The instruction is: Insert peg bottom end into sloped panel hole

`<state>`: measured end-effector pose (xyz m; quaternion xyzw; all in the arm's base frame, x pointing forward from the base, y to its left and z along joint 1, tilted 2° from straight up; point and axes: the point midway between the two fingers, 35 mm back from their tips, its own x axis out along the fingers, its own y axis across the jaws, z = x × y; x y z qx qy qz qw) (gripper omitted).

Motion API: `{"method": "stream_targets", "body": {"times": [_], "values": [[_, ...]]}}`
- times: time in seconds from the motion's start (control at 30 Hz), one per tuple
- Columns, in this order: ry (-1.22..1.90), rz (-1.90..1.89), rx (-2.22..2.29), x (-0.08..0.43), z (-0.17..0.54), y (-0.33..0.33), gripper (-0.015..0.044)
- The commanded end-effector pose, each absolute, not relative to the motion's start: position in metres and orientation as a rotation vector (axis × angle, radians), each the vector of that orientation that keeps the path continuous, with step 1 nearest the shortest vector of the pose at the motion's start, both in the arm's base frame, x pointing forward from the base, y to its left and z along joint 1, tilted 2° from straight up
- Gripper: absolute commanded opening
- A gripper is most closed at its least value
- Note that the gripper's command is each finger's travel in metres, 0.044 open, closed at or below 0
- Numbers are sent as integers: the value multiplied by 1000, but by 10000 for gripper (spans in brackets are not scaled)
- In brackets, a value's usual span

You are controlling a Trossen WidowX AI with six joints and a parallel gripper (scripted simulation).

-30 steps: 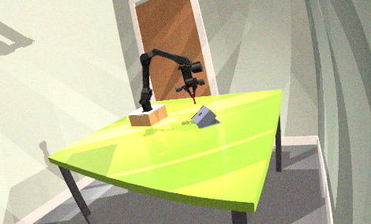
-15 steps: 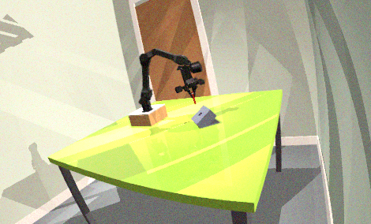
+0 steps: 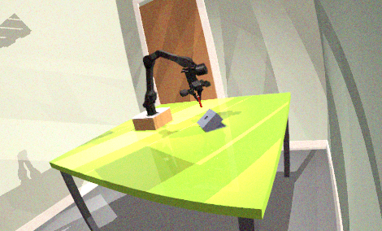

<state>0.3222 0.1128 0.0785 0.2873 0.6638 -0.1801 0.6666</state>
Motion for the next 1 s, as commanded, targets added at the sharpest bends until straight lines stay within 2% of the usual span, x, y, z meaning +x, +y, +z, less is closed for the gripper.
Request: {"method": "stream_targets", "body": {"times": [0.0, 0.97], "values": [[1500, -372, 633, 324, 79, 110, 0], [1496, -169, 515, 335, 83, 89, 0]]}}
